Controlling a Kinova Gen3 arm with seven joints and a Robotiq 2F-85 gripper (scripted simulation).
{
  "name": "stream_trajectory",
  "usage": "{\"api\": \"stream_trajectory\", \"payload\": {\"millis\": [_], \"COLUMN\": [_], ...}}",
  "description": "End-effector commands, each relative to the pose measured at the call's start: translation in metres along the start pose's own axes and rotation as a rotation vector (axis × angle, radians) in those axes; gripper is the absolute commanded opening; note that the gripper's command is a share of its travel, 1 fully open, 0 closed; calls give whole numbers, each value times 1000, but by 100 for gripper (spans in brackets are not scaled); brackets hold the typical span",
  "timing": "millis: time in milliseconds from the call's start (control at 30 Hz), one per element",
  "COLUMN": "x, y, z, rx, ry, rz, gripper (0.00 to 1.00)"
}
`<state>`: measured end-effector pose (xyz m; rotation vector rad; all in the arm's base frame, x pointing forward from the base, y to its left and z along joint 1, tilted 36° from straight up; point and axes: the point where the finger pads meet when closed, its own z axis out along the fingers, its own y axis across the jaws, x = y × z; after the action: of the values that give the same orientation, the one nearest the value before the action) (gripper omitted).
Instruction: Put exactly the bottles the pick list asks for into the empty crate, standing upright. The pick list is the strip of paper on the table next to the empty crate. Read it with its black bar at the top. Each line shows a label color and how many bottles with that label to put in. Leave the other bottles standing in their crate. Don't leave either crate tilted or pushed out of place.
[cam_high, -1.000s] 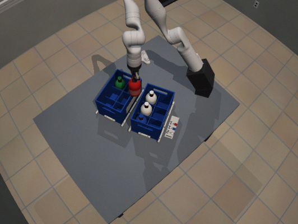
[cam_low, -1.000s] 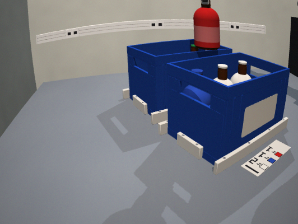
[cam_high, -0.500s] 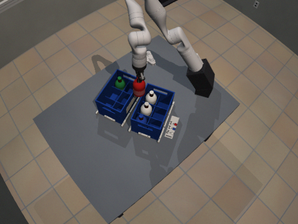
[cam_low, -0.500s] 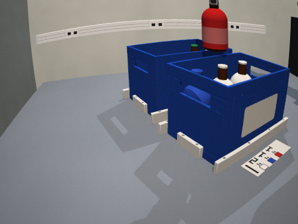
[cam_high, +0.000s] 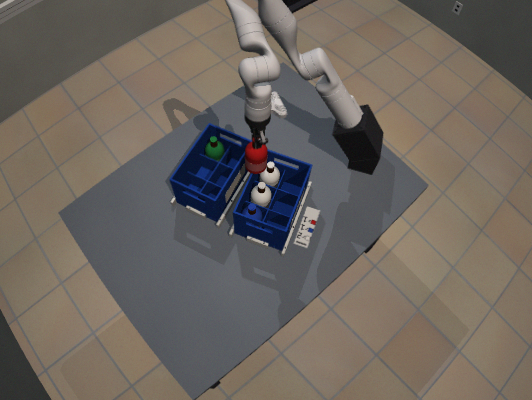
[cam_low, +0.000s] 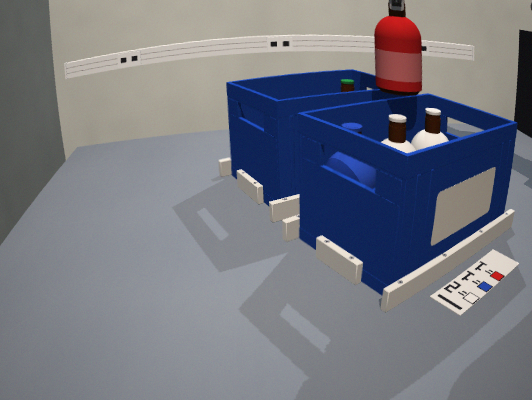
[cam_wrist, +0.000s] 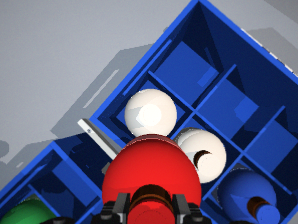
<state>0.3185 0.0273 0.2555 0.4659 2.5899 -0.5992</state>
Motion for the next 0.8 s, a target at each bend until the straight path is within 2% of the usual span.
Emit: {"api": "stream_trajectory", "payload": {"millis": [0, 767], "x": [6, 41], "y": [3, 19], "z": [0, 0], "rx": [-1, -1], "ry": [-1, -1], "rz": [0, 0], "gripper": [10, 10]}}
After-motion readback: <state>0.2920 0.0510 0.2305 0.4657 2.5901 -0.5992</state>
